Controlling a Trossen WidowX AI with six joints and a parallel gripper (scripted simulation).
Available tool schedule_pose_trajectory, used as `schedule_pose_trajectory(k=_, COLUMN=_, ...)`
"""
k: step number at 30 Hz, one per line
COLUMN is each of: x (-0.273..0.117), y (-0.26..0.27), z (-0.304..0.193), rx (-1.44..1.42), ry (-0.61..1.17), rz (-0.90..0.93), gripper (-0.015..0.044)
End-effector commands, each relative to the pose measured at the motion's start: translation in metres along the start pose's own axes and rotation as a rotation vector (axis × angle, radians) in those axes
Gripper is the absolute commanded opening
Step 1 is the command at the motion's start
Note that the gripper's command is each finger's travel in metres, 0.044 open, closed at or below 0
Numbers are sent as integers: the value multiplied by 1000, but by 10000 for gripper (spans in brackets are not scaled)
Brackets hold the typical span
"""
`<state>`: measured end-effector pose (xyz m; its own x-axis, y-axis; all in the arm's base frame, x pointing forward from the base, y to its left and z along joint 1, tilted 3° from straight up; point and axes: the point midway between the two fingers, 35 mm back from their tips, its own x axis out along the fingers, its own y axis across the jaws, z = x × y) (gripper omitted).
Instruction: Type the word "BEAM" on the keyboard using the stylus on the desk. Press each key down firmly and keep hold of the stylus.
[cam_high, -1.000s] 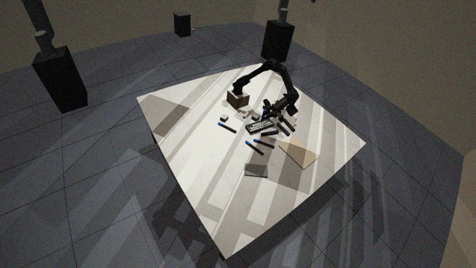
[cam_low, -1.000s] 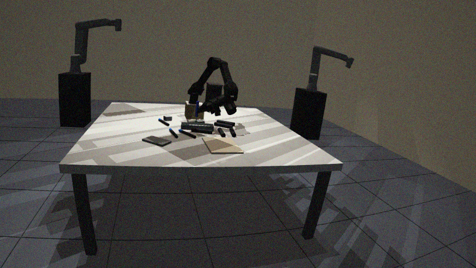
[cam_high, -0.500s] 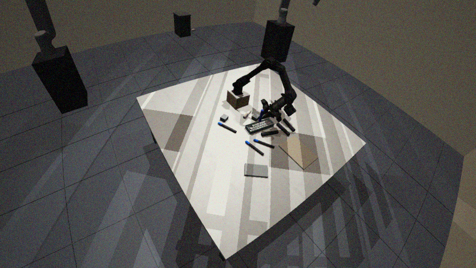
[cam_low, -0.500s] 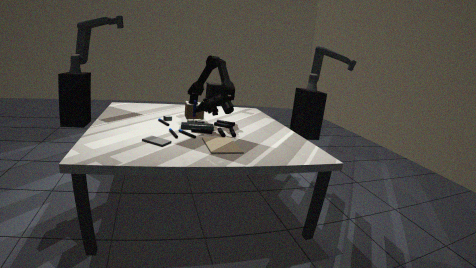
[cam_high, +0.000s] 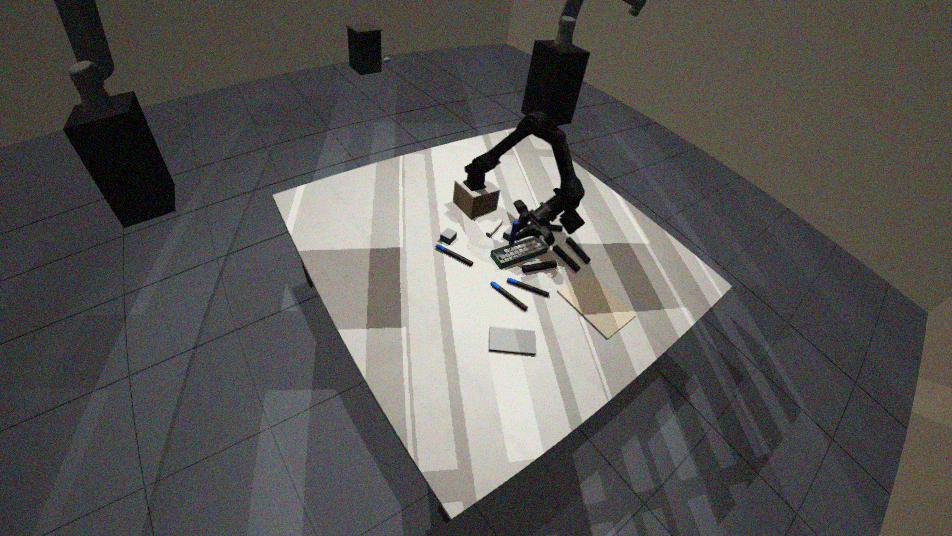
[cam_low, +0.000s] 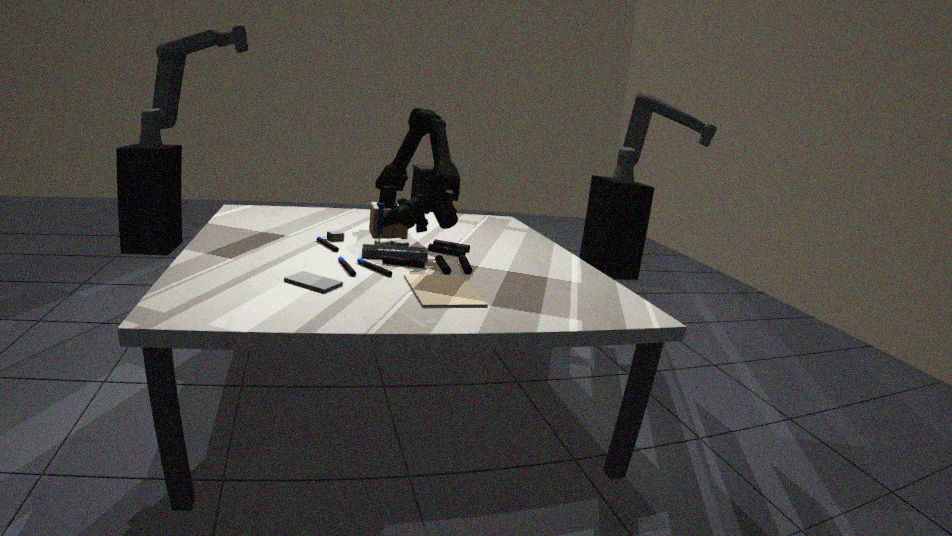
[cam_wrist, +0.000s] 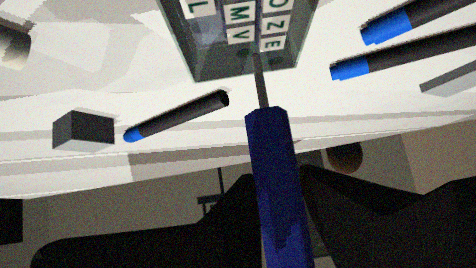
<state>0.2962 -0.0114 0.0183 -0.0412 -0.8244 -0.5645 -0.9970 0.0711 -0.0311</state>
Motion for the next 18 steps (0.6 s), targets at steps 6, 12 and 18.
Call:
schedule_pose_trajectory(k=6, x=7, y=3, z=7, rx=-18, ry=12, rz=5, gripper=26)
schedule_pose_trajectory(k=12, x=8, y=3, z=8, rx=-18, ry=12, rz=5, gripper=81)
schedule_pose_trajectory(k=18, x=10, y=3, z=10, rx=-18, ry=12, rz=5, gripper=81)
